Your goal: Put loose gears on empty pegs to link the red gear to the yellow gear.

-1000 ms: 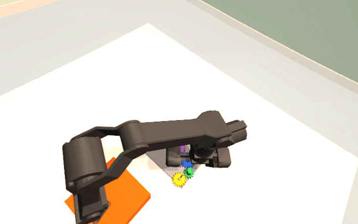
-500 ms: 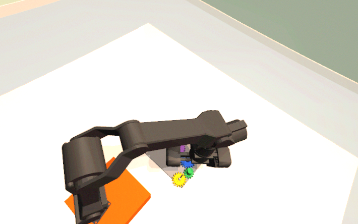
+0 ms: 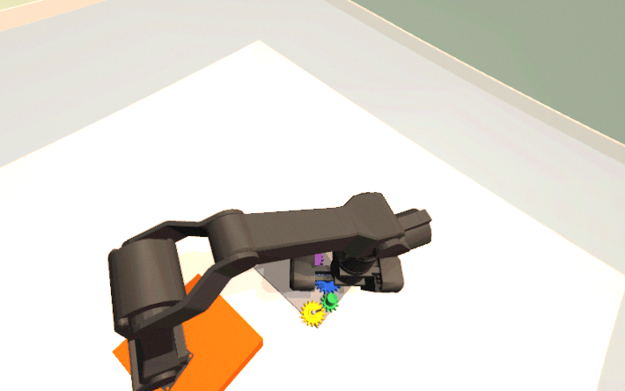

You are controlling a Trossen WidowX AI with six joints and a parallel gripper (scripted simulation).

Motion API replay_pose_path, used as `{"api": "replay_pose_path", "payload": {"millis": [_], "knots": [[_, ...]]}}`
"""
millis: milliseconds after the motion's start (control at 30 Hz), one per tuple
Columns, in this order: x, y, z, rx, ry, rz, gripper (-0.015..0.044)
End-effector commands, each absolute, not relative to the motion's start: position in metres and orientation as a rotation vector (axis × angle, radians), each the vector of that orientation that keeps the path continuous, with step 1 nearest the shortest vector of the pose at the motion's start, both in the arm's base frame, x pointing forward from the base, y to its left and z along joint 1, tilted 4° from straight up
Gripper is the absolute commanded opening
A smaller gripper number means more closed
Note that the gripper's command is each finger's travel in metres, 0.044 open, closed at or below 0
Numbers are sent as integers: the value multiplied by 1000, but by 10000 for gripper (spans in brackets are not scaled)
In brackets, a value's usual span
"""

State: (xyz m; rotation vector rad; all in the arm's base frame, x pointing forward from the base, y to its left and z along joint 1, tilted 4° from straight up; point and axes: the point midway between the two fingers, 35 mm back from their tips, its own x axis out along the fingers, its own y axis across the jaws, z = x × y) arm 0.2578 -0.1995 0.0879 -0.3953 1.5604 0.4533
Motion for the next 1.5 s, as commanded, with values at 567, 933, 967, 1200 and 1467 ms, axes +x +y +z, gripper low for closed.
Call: {"api": "replay_pose_path", "payload": {"millis": [567,933,967,1200,1467], "knots": [[295,-130,98,-429,1555,480,440],[318,43,123,-404,1540,470,440],[315,58,125,-401,1540,470,440],[277,156,140,-382,1541,476,440],[251,193,147,-368,1551,476,440]]}}
